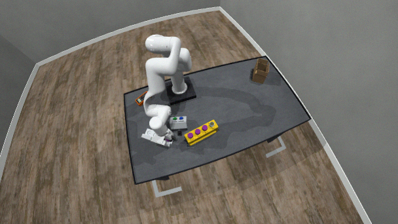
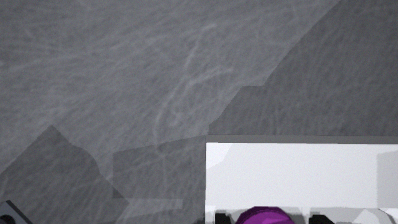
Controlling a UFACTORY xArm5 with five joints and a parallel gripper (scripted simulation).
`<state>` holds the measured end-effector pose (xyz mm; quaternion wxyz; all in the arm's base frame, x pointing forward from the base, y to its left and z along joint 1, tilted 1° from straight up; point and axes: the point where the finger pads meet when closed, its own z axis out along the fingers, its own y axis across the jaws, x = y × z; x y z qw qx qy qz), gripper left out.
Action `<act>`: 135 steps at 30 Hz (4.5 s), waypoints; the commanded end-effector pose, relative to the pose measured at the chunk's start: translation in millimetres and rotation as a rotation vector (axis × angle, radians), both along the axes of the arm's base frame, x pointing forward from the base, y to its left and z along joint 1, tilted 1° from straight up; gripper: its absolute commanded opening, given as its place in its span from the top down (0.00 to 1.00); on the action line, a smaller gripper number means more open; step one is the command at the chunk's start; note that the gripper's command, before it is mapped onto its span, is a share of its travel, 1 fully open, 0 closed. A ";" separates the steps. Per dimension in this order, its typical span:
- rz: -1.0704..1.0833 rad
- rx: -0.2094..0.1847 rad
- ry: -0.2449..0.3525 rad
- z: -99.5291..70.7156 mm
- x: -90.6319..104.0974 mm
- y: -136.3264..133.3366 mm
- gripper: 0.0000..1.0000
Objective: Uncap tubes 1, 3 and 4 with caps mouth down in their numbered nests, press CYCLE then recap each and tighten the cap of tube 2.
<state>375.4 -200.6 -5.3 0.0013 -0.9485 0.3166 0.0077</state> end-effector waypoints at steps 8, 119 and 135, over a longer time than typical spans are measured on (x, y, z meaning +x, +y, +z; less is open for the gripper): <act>0.000 -0.004 -0.002 21.0 1.4 -0.7 0.54; -1.568 -0.022 0.008 99.9 57.0 203.3 0.54; -1.568 -0.022 0.008 93.9 56.9 203.3 0.54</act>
